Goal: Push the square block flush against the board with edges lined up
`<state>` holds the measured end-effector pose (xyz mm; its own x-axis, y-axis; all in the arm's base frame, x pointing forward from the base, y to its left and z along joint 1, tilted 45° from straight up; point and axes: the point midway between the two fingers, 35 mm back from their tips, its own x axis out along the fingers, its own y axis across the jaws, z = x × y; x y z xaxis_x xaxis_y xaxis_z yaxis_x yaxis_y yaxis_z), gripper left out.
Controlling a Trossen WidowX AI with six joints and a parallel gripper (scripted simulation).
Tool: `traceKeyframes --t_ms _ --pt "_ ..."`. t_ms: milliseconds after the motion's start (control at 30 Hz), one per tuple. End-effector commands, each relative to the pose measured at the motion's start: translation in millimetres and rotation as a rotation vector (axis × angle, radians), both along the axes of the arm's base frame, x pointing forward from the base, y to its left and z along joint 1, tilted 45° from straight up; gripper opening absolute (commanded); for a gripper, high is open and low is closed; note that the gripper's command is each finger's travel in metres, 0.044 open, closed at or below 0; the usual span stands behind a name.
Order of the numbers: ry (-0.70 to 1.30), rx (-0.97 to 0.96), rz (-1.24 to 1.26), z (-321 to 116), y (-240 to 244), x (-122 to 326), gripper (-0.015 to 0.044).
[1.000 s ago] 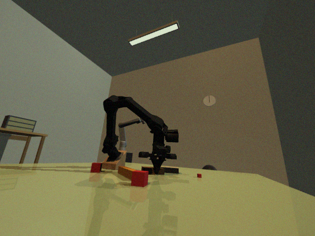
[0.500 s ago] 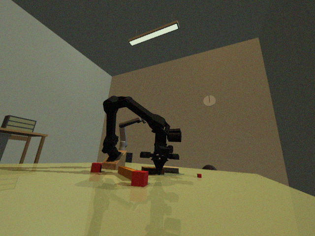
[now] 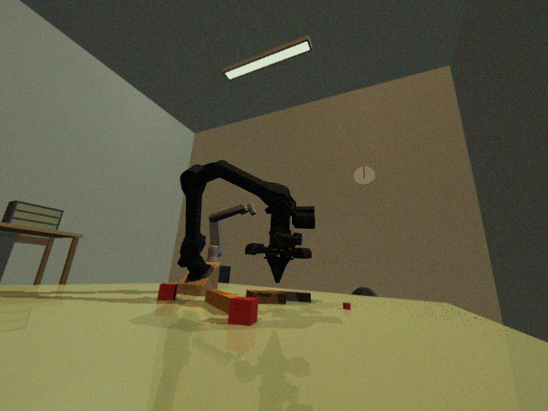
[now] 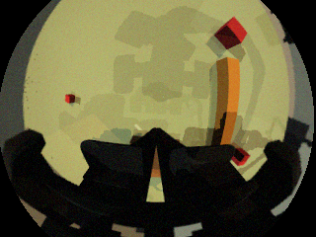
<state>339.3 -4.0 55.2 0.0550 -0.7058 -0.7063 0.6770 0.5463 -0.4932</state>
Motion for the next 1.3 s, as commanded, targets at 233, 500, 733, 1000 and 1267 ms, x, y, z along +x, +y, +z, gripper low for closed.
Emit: traceKeyframes --t_ms 233,500,733,1000,1267 --pt "0.237 -0.007 0.233 -7.5 13.9 -33.3 0.0" --pt "0.431 -0.018 0.43 -14.1 21.7 -61.0 0.0" --pt "0.601 -0.029 0.601 -19.7 25.7 -85.7 0.0" --pt "0.795 -0.045 0.795 -25.7 27.0 -114.3 0.0" --pt "0.991 -0.063 0.987 -31.4 24.8 -142.7 0.0"
